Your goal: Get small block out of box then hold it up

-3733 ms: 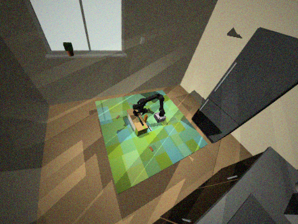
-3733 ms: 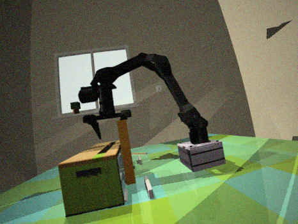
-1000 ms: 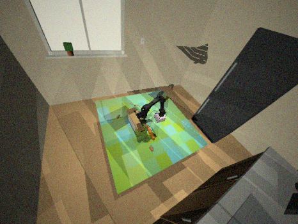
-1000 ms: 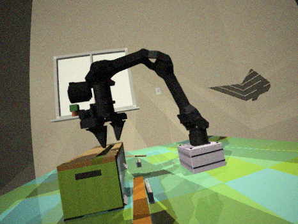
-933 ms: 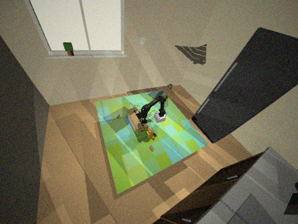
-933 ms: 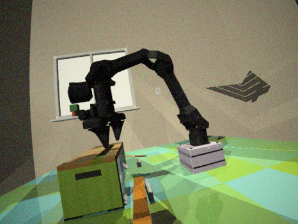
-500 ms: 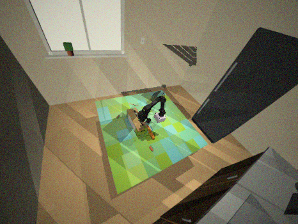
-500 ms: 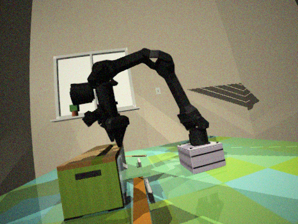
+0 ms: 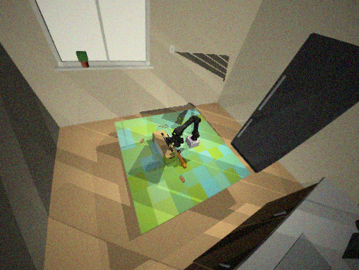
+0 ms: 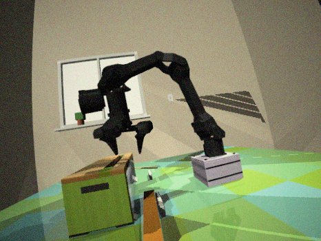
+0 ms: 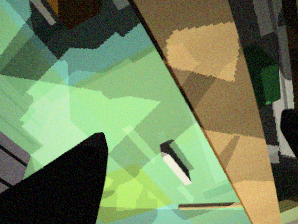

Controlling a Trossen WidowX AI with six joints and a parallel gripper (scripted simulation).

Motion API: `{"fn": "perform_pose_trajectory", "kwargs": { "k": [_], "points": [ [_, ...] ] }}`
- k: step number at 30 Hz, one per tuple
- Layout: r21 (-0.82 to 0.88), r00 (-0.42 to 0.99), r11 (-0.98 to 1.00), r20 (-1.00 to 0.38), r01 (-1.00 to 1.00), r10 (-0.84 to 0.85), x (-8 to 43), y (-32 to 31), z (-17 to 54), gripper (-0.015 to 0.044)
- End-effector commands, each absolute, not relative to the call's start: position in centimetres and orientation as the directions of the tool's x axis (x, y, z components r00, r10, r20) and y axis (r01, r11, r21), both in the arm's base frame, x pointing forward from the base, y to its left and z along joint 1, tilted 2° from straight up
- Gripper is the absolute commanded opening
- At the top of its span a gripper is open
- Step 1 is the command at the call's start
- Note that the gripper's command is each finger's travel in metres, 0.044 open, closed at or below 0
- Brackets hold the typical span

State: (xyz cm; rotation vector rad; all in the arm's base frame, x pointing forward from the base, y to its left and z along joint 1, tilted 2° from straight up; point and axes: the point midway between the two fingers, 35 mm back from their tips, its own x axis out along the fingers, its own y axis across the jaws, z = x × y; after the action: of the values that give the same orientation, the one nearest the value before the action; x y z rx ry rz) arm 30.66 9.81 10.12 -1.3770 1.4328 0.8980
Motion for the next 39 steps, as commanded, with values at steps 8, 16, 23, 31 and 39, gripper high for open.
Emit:
{"fn": "perform_pose_trajectory", "kwargs": {
  "k": [8,16,23,31,39],
  "points": [
    [-0.016,0.102,-0.248,-0.935,-0.969,-0.341,30.3,9.4,11.2,0.0400],
    [-0.016,0.102,-0.248,-0.935,-0.969,-0.341,30.4,9.4,10.8,0.0400],
    [-0.016,0.102,-0.248,-0.935,-0.969,-0.341,30.5,9.4,9.7,0.0400],
    [-0.016,0.102,-0.248,-0.935,-0.969,-0.341,30.6,9.4,8.4,0.0400],
    [-0.016,0.102,-0.248,-0.935,-0.969,-0.341,30.6,9.4,7.0,0.0400]
  ]
}}
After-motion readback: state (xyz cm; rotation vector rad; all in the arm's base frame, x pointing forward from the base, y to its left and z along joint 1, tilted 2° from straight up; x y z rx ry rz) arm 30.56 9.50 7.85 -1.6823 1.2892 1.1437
